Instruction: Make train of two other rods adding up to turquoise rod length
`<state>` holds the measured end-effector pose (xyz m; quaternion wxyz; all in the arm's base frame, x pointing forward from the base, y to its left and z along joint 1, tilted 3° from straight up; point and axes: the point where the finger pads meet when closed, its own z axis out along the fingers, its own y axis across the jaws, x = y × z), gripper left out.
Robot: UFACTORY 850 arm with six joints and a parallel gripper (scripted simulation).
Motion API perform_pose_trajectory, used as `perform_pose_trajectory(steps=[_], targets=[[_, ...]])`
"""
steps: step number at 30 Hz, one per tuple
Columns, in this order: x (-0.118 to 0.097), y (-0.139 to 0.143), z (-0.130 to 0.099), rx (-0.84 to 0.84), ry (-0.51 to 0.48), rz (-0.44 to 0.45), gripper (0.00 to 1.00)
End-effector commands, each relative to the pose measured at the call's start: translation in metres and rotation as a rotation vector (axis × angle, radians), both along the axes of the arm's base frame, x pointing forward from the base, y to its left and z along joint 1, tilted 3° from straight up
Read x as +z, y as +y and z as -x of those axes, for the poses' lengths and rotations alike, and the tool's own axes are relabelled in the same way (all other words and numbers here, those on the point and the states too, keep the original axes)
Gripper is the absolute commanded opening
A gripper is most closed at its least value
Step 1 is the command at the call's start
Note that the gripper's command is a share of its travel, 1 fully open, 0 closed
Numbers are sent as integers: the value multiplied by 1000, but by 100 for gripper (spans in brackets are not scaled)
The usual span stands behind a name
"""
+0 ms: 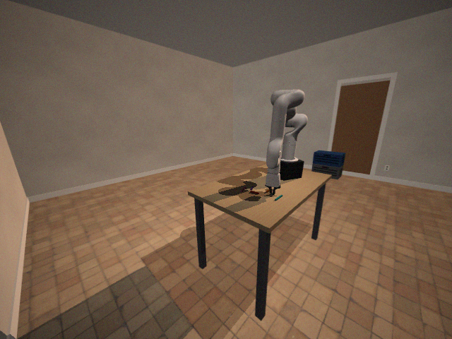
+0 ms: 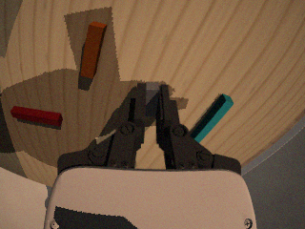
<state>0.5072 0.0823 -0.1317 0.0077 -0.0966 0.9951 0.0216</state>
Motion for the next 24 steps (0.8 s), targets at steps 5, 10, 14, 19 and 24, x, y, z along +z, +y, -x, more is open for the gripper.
perform_pose_trajectory(steps=[5,10,14,19,24], targets=[[0,0,-1,-1,-18,-4,4],[0,0,-1,-1,-18,-4,12],[0,0,-1,-1,-18,-4,16],[0,0,-1,-1,-18,-4,20],[0,0,-1,-1,-18,-4,24]])
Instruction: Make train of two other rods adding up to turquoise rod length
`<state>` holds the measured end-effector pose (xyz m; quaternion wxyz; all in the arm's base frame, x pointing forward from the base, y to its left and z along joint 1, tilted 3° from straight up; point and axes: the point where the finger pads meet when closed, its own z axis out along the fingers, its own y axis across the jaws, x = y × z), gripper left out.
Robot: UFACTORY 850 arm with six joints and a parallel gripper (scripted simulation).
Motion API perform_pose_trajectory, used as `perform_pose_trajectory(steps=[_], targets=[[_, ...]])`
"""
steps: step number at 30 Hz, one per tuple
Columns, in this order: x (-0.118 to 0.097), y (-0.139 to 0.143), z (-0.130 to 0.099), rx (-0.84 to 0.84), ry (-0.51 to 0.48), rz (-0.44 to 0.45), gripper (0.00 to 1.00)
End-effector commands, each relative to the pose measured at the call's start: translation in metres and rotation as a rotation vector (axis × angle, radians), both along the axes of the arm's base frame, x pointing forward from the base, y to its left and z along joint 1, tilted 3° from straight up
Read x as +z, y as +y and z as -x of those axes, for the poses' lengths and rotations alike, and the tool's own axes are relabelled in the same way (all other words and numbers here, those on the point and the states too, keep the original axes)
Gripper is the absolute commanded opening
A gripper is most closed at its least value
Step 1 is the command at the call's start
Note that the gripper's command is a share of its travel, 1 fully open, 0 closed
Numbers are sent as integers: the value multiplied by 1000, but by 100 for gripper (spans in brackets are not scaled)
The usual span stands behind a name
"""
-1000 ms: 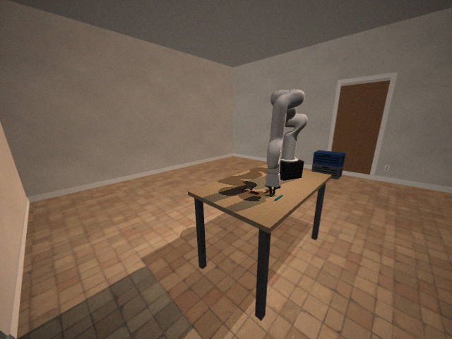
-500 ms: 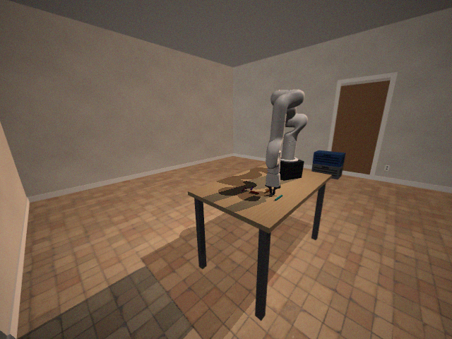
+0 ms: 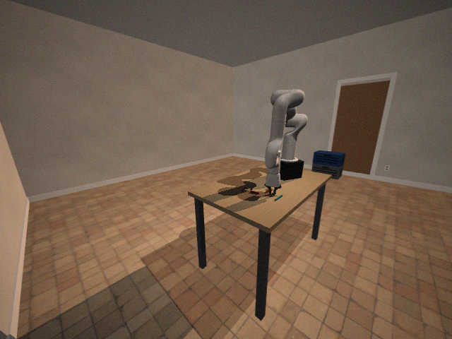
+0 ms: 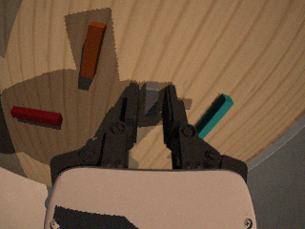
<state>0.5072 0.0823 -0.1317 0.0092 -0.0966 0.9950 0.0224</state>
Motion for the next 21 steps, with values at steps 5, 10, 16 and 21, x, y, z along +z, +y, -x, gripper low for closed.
perform_pose_trajectory(steps=[5,10,16,21], targets=[[0,0,-1,0,-15,-2,24],[1,0,-1,0,-15,-2,24],[2,0,-1,0,-15,-2,24],[6,0,-1,0,-15,-2,24]])
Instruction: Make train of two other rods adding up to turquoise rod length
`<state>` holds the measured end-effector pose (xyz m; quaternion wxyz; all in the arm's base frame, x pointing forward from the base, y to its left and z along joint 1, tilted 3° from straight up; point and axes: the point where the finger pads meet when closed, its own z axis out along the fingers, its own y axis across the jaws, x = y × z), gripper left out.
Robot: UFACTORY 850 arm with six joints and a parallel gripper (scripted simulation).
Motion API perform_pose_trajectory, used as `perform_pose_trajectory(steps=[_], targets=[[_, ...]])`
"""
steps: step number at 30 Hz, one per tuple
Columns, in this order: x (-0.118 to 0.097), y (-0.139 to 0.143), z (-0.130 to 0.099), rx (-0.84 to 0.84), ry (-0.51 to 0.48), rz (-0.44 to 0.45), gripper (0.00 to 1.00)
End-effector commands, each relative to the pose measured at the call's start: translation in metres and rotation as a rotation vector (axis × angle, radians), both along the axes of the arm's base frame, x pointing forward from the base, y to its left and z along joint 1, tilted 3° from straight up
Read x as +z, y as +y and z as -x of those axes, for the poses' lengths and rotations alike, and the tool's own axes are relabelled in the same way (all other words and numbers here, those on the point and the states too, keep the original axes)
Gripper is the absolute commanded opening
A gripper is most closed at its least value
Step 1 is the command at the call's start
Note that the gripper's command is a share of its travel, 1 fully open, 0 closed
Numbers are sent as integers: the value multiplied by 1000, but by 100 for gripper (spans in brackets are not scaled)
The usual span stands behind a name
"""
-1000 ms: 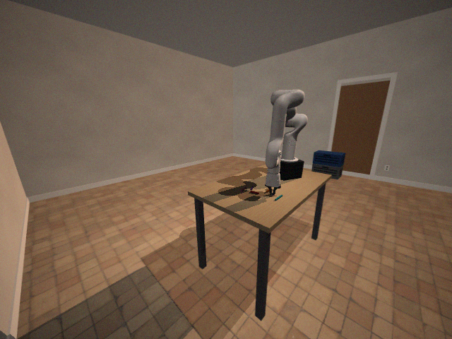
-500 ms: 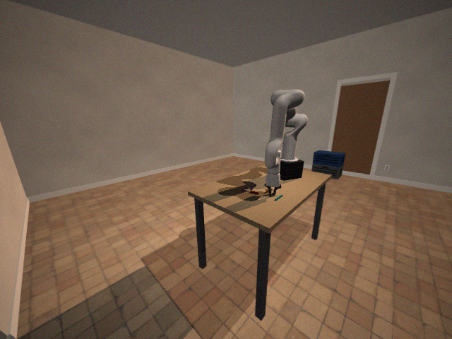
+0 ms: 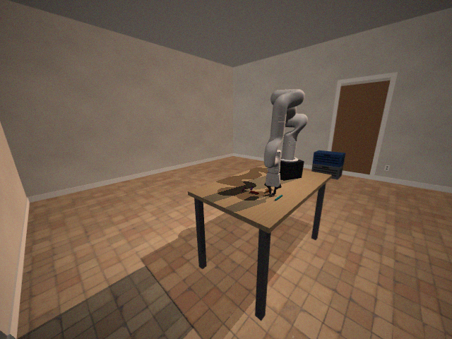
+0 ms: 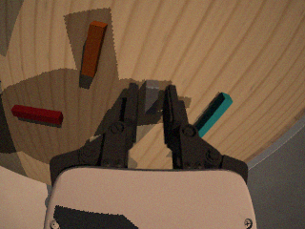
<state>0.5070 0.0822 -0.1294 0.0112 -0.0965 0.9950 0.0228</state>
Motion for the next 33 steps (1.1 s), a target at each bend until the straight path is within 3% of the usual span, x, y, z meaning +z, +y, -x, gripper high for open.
perform_pose_trajectory(steps=[1,33], targets=[[4,0,-1,0,-11,-1,24],[52,-2,1,0,-11,-1,24]])
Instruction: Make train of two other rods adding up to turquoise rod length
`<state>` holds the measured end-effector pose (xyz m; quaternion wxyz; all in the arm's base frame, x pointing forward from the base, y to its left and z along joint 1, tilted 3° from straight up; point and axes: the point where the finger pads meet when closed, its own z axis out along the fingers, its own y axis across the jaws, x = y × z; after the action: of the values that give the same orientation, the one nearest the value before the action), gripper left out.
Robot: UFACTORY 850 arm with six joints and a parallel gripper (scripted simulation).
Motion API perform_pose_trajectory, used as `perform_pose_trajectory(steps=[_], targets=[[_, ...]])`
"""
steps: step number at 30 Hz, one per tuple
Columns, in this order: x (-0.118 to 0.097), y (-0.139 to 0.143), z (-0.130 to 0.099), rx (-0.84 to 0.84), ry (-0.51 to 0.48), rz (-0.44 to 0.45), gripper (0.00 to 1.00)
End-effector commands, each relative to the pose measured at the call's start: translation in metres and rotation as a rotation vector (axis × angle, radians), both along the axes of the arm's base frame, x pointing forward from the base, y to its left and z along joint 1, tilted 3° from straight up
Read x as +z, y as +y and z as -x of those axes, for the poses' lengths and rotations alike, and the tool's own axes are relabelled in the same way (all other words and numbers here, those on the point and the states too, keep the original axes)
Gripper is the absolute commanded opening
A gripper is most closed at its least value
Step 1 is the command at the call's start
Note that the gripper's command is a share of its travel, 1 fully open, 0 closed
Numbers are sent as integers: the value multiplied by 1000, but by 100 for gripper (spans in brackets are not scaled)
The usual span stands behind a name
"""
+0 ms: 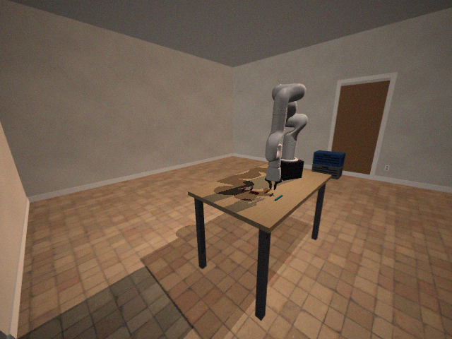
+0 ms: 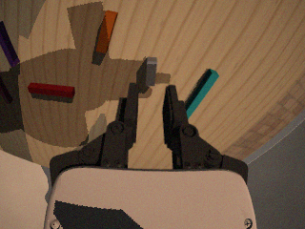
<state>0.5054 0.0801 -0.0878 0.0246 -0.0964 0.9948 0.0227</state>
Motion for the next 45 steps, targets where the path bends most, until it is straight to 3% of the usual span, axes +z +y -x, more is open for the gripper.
perform_pose_trajectory(steps=[1,18,29,30,45], targets=[[12,0,-1,1,16,1,24],[42,-2,0,1,16,1,24],[46,-2,0,1,16,1,24],[46,-2,0,1,16,1,100],[46,-2,0,1,16,1,100]])
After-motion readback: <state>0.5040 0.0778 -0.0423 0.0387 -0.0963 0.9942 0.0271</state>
